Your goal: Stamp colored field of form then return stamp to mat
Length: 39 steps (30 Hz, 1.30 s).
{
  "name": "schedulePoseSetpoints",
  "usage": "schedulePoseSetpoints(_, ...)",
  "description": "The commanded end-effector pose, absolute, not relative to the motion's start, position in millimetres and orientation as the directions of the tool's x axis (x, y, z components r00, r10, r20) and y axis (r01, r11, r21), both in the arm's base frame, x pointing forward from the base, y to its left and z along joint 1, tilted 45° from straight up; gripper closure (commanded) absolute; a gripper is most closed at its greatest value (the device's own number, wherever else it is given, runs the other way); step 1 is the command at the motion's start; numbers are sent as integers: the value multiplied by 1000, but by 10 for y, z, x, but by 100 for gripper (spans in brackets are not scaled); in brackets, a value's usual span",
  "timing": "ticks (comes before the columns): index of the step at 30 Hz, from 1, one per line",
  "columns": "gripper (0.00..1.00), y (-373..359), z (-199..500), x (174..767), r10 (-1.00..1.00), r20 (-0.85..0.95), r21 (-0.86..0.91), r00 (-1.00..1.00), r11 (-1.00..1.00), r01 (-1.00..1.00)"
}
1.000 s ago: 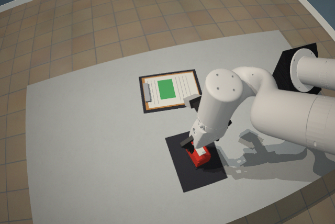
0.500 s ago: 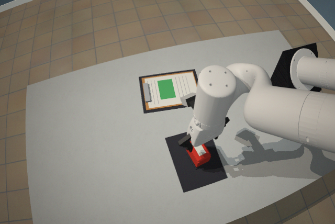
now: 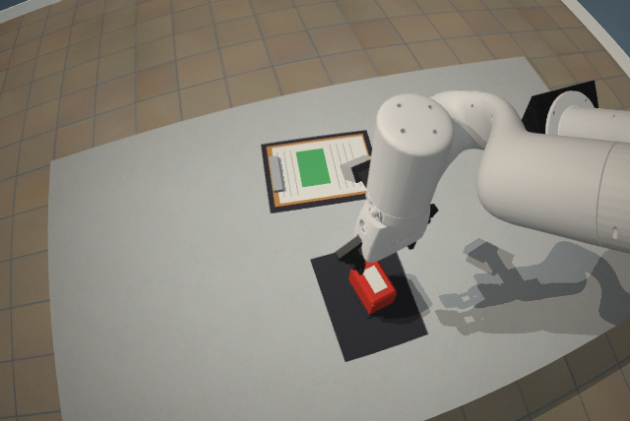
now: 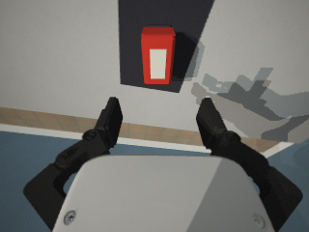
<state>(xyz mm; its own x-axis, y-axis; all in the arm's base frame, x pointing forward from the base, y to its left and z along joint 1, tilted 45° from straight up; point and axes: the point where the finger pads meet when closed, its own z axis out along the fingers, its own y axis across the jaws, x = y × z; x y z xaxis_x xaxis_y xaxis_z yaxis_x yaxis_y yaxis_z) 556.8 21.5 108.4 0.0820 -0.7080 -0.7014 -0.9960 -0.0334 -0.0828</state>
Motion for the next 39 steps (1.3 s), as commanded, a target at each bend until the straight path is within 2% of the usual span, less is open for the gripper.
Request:
schedulePoseSetpoints(1, 0, 153, 1048, 5569, -710, -703, -56, 42, -4, -998)
schedulePoseSetpoints(5, 0, 69, 976, 5560, -710, -703, -10, -24, 43, -999)
schedulePoseSetpoints(10, 0, -325, 628, 5484, -668, -667, 205, -329, 260, -944)
schedulePoseSetpoints(16, 0, -925, 54, 5248, -554, -576, 392, -601, 459, -798)
schedulePoseSetpoints(18, 0, -1102, -133, 5140, -499, -531, 450, -685, 519, -726)
schedulePoseSetpoints(20, 0, -1102, -133, 5140, -499, -531, 450, -685, 519, -726)
schedulePoseSetpoints(21, 0, -1299, -337, 5036, -410, -453, 528, -792, 593, -608)
schedulePoseSetpoints(28, 0, -1742, -879, 4646, -178, -253, 647, -951, 700, -303)
schedulePoseSetpoints(35, 0, -1827, -998, 4548, 77, -4, 698, -997, 714, 52)
schedulePoseSetpoints(37, 0, -1827, -998, 4548, 77, -4, 698, -997, 714, 52)
schedulePoseSetpoints(38, 0, -1827, -998, 4548, 166, 105, 696, -980, 692, 192)
schedulePoseSetpoints(39, 0, -1827, -998, 4548, 183, 130, 694, -975, 686, 221)
